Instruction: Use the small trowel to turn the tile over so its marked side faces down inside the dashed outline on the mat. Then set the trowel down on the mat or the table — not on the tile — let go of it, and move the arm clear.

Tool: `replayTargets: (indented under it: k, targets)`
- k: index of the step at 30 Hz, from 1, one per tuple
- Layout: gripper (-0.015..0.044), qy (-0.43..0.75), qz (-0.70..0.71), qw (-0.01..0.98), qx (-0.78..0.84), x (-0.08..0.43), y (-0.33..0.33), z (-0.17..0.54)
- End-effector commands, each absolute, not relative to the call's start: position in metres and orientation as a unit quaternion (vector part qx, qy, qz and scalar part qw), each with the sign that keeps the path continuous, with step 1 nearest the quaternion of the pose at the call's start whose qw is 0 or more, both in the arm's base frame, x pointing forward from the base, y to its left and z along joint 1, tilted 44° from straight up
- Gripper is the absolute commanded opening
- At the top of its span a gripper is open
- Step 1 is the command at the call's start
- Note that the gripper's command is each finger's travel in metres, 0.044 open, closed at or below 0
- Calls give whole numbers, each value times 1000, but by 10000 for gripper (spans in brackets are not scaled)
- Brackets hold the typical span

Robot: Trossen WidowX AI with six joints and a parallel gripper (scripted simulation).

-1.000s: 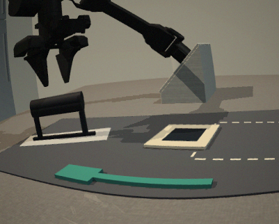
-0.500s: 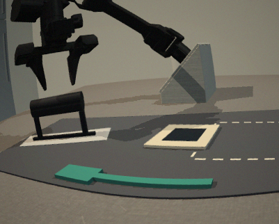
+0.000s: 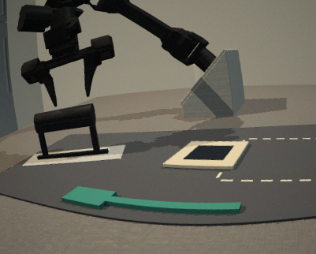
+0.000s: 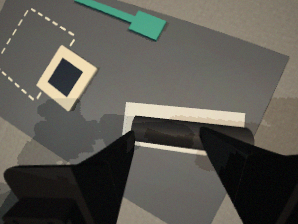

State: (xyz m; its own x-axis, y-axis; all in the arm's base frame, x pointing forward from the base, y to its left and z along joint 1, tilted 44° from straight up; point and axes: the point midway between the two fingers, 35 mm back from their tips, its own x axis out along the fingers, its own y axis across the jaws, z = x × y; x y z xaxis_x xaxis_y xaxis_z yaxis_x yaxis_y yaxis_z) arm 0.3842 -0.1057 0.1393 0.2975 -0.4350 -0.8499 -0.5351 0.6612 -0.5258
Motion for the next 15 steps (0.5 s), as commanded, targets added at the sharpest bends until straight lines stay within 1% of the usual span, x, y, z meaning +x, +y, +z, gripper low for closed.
replayTargets:
  k: [1, 9, 15]
  targets:
    - [300, 580, 10, 728, -365, 381, -107, 137]
    - [300, 549, -47, 790, -268, 377, -111, 137]
    - [300, 535, -104, 814, -201, 370, -124, 142]
